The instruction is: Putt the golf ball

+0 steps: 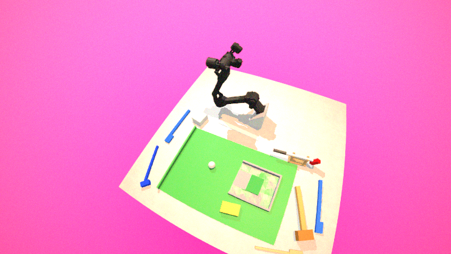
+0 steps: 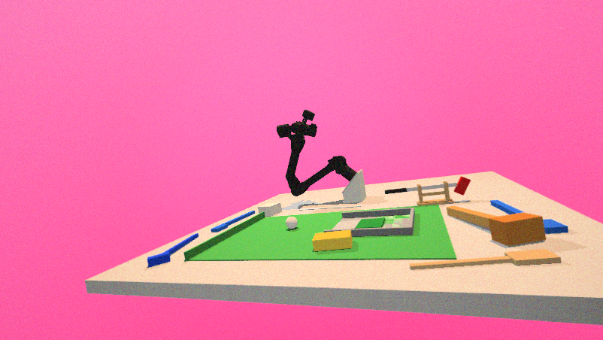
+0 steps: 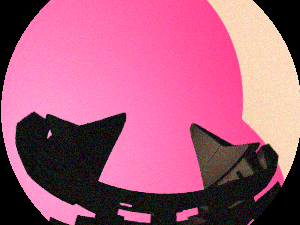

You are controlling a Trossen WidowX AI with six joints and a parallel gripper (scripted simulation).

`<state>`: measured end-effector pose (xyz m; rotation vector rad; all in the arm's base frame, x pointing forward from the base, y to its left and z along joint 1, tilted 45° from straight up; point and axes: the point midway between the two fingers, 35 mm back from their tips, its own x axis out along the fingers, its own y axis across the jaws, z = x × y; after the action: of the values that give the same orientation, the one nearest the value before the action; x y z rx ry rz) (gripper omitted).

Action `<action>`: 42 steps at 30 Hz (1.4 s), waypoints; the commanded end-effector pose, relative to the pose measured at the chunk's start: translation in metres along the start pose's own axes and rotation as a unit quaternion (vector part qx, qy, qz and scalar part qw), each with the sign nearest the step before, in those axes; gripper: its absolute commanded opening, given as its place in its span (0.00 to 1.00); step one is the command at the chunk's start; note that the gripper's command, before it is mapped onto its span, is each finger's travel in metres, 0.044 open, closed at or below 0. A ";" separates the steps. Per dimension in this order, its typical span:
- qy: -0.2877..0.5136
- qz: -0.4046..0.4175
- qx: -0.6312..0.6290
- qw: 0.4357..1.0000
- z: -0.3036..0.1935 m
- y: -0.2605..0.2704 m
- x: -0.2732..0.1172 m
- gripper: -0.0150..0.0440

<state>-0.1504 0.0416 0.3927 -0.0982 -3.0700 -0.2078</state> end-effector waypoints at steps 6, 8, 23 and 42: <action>0.029 0.098 0.171 0.980 0.003 0.071 -0.005 1.00; 0.045 0.143 0.244 0.958 0.009 0.103 -0.012 1.00; 0.201 0.441 0.633 0.603 0.120 0.289 -0.129 1.00; 0.342 0.613 0.711 0.043 0.319 0.296 -0.308 1.00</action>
<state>0.1290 0.3700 0.1363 -1.4004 -0.4583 1.8285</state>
